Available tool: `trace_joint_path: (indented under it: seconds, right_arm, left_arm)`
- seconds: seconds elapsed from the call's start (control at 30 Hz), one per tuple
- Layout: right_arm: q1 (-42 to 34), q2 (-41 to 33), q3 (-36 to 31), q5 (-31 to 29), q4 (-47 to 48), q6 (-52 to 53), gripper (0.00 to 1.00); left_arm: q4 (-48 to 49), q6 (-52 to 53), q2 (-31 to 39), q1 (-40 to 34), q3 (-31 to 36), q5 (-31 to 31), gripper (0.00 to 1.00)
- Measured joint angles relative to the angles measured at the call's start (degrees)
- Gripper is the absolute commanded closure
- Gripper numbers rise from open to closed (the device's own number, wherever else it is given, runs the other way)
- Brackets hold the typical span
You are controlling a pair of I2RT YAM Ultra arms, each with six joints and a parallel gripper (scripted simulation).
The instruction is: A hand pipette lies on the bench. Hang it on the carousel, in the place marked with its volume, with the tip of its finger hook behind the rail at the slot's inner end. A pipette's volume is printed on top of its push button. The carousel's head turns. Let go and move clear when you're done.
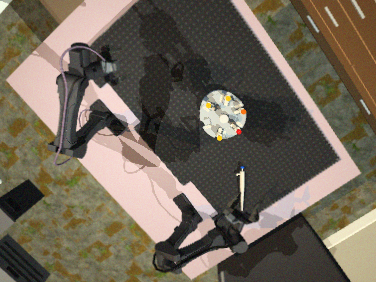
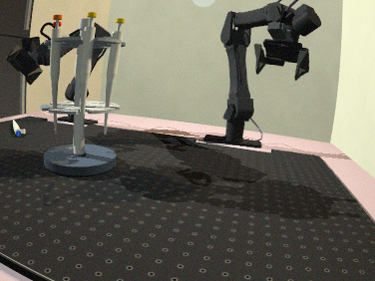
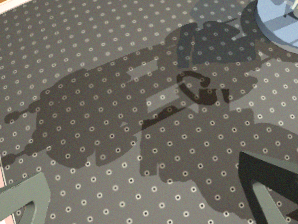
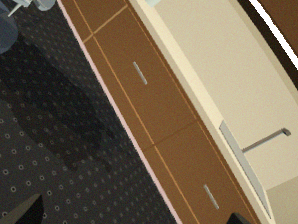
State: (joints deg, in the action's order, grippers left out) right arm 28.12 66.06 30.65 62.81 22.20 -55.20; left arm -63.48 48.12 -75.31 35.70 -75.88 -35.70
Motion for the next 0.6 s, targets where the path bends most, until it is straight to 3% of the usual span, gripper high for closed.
trace_joint_path:
  seconds: [0.37,0.6]
  right_arm:
    - [14.1,-1.6,15.0,-0.9,-34.4,-1.7,0.00]
    - [13.2,-0.5,26.6,-7.3,-55.4,-4.6,0.00]
  left_arm:
    - [0.0,0.0,0.0,0.0,0.0,0.0,0.00]
    - [0.0,0.0,0.0,0.0,0.0,0.0,0.00]
